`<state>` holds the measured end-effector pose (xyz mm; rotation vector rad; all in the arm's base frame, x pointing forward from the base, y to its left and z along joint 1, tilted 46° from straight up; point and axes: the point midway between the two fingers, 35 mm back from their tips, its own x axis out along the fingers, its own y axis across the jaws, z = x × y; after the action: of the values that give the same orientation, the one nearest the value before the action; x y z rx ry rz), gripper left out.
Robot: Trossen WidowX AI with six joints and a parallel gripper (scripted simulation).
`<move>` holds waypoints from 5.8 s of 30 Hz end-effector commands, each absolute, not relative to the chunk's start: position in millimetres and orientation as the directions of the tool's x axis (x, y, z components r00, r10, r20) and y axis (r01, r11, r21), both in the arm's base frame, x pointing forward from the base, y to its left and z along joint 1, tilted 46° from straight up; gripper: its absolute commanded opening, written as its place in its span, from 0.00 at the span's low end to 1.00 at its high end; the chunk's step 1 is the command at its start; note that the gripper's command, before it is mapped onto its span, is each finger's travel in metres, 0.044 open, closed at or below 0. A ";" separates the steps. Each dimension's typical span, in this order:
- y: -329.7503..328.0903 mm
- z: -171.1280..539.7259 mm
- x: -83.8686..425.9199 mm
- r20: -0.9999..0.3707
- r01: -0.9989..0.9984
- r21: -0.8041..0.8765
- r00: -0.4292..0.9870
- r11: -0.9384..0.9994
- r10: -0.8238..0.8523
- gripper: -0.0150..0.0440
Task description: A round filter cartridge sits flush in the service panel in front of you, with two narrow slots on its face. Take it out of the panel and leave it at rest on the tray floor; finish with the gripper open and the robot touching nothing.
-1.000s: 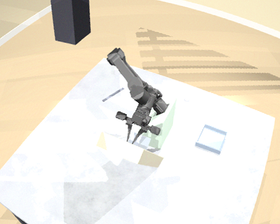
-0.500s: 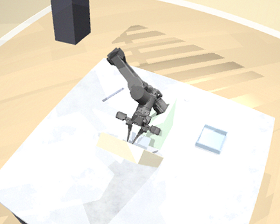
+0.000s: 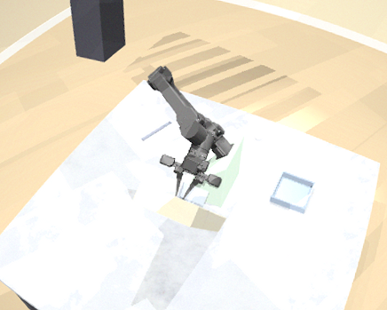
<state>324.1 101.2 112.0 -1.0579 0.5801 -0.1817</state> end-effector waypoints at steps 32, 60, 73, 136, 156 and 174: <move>99.2 109.1 326.1 -0.367 -0.140 -0.863 0.835 0.486 -0.410 0.41; 95.7 106.1 333.1 -0.366 -0.139 -0.863 0.835 0.486 -0.410 0.41; 94.0 104.7 336.6 -0.366 -0.139 -0.863 0.835 0.486 -0.410 0.41; 93.8 104.5 336.8 -0.366 0.537 0.381 0.835 0.753 -0.410 0.25; 108.9 110.7 314.6 -0.383 0.562 0.559 0.827 0.610 -0.411 0.25; 124.4 130.0 272.0 -0.371 0.552 0.523 0.833 0.650 -0.410 0.25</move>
<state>273.9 124.0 126.9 0.6574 0.2368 -0.5558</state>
